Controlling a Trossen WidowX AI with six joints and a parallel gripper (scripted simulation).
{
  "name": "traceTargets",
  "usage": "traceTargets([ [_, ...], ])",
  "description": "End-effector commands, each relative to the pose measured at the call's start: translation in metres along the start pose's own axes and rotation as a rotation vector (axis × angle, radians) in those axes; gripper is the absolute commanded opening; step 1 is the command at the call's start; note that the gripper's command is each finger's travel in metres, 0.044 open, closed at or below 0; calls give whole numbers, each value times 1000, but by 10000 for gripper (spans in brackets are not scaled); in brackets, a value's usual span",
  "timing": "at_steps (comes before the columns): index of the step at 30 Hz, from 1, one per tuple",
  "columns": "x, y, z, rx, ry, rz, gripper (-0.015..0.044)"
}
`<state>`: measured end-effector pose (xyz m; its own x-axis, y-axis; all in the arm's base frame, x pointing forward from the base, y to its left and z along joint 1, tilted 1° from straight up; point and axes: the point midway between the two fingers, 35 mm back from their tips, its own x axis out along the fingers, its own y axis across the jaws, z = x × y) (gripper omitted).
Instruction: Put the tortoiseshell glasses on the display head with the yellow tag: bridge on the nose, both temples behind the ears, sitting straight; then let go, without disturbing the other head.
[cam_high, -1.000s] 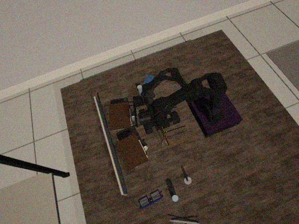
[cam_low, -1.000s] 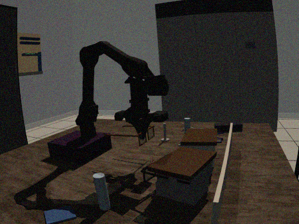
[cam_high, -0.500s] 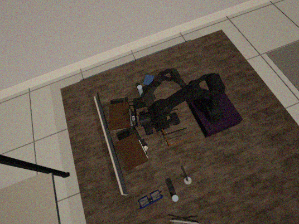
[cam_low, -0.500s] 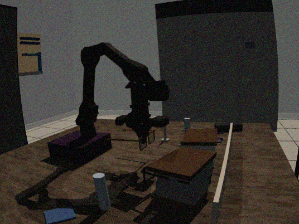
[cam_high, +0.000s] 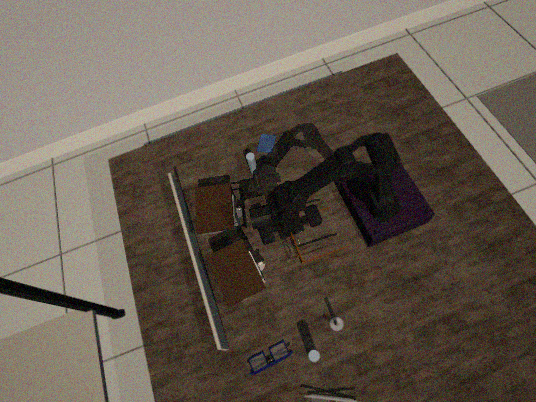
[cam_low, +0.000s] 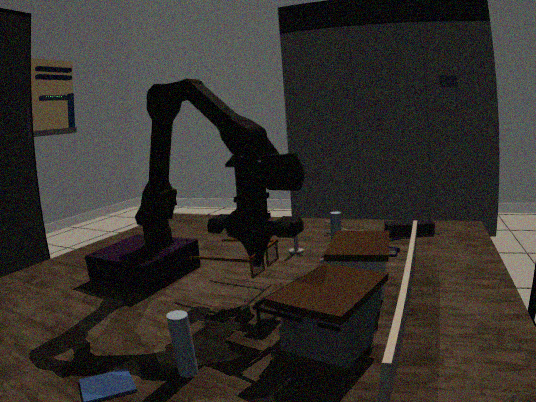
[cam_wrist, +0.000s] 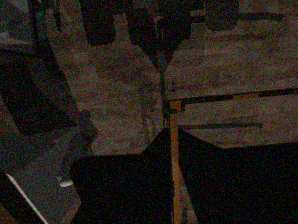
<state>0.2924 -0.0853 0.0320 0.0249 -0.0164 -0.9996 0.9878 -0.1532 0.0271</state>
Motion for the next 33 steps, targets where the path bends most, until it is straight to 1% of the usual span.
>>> traceTargets([
  [1, 7, -2, 0, 4, -3, -6, 0],
  [33, 41, -7, 0, 4, -3, -6, 0],
])
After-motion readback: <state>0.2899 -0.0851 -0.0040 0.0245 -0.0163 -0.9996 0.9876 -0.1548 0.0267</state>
